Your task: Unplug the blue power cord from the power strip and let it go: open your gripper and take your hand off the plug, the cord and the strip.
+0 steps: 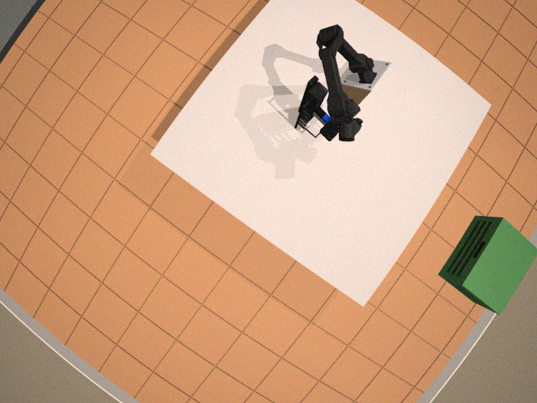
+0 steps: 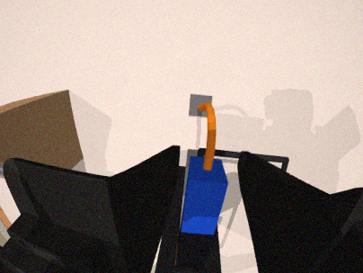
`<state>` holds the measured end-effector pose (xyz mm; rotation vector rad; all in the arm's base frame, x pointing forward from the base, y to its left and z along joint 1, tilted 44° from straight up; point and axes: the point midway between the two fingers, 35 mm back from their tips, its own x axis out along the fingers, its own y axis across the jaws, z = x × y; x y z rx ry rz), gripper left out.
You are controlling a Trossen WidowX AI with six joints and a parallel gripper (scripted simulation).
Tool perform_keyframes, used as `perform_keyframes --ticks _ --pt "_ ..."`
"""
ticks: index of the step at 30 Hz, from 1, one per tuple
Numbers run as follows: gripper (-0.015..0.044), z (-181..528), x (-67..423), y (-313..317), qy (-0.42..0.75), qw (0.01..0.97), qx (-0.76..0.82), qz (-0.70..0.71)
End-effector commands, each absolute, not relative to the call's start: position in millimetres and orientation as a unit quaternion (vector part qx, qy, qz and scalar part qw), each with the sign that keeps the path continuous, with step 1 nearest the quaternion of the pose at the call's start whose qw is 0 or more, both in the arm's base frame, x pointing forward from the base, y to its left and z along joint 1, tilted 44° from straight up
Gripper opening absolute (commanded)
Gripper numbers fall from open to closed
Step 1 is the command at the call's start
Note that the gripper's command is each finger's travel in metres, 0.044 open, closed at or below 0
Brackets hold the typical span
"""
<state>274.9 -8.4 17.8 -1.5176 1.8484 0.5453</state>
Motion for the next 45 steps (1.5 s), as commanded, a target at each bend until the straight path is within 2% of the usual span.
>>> perform_keyframes --ticks 1,22,43,45 --pt "0.016 21.3 276.0 -9.4 0.708 0.339 -0.583 0.207" --pt "0.016 43.7 265.9 -32.0 0.709 0.339 -0.583 0.207" --pt "0.016 35.3 264.7 -40.5 0.709 0.339 -0.583 0.207" --pt "0.0108 36.8 266.8 -39.1 0.708 0.343 -0.582 0.205"
